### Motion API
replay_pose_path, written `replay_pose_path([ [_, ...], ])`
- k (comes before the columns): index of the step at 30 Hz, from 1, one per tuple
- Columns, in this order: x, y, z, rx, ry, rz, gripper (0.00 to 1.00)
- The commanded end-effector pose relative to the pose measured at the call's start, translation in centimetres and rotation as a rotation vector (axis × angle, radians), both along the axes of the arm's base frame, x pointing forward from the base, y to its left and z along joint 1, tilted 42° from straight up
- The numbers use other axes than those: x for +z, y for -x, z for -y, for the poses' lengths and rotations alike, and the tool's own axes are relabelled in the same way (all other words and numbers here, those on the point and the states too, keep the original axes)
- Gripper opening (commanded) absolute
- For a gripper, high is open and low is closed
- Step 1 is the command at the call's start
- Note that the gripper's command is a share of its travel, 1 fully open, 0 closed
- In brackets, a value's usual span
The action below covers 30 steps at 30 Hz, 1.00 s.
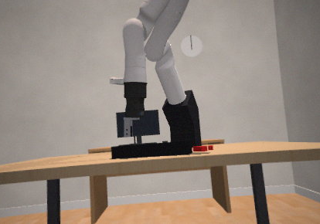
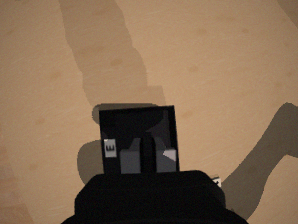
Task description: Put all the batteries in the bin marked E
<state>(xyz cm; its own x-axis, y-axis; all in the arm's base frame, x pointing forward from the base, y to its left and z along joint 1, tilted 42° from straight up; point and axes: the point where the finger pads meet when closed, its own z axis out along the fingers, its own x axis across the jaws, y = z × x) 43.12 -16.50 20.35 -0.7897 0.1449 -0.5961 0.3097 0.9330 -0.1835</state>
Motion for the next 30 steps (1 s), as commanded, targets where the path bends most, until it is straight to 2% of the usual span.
replay_pose_path([
  [1,0.13,-0.02,0.27,0.132,0.080,-0.028,0.31],
  [2,0.13,-0.02,0.27,0.161,0.102,-0.042,0.31],
  [4,0.13,-0.02,0.27,0.161,0.102,-0.042,0.31],
  [5,0.13,-0.02,0.27,0.251,0.165,-0.082,0.31],
  [19,0.13,-0.02,0.28,0.669,0.467,-0.285,0.31],
  [21,0.13,-0.02,0.28,0.669,0.467,-0.285,0.31],
  [22,0.13,-0.02,0.28,0.762,0.529,-0.324,0.31],
  [30,0.13,-0.02,0.28,0.990,0.675,-0.401,0.31],
])
